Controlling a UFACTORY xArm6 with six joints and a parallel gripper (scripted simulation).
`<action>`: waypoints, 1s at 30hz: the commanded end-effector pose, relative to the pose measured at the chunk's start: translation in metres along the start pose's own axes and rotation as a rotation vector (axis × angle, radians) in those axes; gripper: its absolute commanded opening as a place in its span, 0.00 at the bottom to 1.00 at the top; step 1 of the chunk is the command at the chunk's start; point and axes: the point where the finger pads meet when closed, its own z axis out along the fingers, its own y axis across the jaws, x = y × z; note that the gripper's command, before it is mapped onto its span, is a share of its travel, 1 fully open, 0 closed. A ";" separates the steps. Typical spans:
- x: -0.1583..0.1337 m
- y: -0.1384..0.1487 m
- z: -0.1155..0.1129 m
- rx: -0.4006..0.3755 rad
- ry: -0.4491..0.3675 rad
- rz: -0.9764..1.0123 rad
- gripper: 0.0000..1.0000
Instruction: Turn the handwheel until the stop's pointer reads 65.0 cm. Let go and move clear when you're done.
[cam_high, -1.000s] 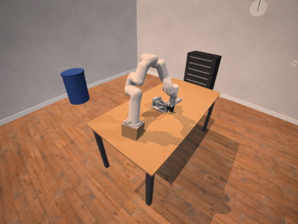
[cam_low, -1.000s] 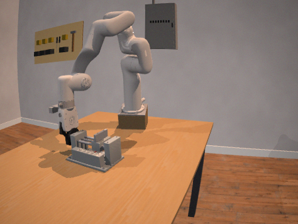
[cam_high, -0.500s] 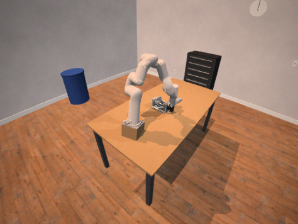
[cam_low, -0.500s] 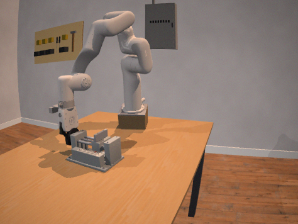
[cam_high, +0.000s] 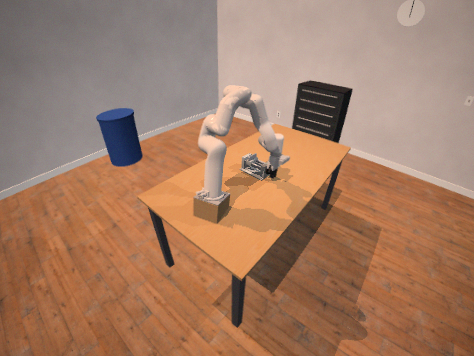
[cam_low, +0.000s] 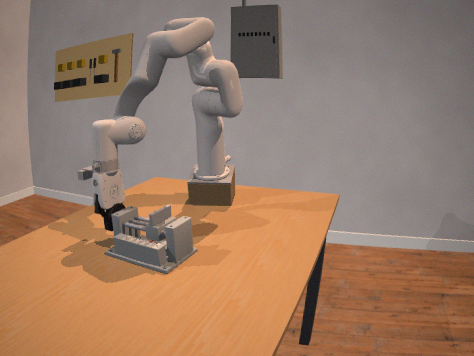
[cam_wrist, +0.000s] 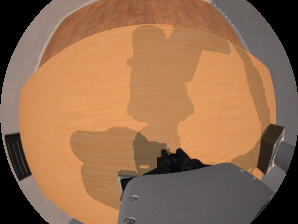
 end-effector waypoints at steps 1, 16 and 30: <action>0.000 0.000 0.000 0.001 0.000 0.000 0.06; 0.000 0.000 0.000 0.001 0.000 0.000 0.57; 0.000 0.000 -0.001 0.001 0.000 0.000 0.57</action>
